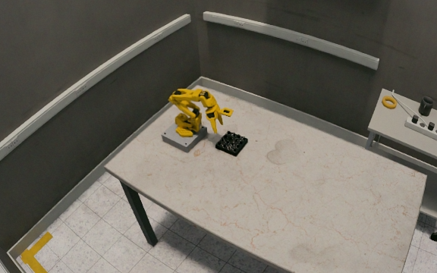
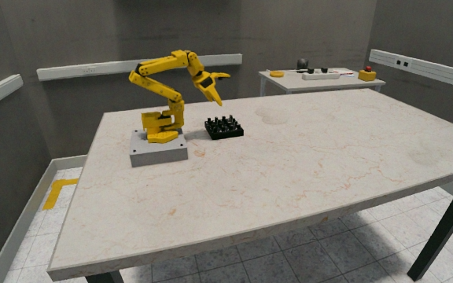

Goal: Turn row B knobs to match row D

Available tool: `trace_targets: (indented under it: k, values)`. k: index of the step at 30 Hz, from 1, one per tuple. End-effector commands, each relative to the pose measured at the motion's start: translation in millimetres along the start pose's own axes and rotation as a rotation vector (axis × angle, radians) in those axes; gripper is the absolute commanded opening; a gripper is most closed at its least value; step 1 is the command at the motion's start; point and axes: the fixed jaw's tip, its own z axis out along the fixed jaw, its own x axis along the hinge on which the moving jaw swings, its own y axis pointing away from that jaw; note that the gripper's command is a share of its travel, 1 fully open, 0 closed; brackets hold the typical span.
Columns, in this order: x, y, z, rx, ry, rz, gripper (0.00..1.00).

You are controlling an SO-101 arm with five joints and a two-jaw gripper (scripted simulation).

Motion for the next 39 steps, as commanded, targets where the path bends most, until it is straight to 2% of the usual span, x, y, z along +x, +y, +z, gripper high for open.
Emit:
trace_targets:
  k: [1,33,39]
  values:
    - [4.2,1.9,0.8,-0.006,0.017,0.002,0.4]
    - [4.1,1.9,0.8,-0.006,0.017,0.002,0.4]
    - [-2.4,1.7,1.9,-0.006,0.017,0.002,0.4]
